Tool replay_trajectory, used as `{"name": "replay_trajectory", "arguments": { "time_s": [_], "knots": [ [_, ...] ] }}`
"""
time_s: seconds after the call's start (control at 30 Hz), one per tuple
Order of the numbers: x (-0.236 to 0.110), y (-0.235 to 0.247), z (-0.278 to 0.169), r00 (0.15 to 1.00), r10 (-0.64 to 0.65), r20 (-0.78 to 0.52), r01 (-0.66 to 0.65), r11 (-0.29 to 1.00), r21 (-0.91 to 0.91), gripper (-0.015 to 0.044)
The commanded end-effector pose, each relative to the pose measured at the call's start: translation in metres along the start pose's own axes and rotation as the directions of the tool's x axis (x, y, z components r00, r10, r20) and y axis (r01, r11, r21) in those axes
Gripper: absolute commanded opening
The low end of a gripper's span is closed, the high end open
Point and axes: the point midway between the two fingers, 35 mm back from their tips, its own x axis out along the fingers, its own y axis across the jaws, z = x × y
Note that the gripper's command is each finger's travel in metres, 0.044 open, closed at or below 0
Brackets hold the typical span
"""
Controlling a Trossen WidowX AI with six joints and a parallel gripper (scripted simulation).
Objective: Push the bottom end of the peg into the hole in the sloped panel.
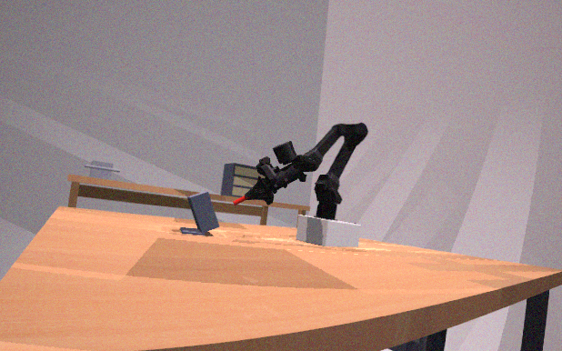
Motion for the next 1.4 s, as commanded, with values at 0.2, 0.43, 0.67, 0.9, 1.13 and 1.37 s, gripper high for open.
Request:
{"name": "replay_trajectory", "arguments": {
  "time_s": [0.2,0.43,0.67,0.9,1.13,1.37],
  "knots": [
    [0.006,0.001,0.002,1.0,0.008,0.017,-0.008,1.0,0.005,0.0],
    [0.01,0.002,0.003,1.0,0.015,0.028,-0.015,1.0,0.006,0.0],
    [0.013,0.003,0.004,0.999,0.022,0.038,-0.022,1.0,0.007,0.0],
    [0.017,0.004,0.004,0.998,0.029,0.048,-0.029,1.0,0.008,0.0],
    [0.02,0.005,0.005,0.998,0.036,0.058,-0.036,0.999,0.009,0.0],
    [0.024,0.005,0.005,0.997,0.042,0.068,-0.043,0.999,0.01,0.0]
  ]
}}
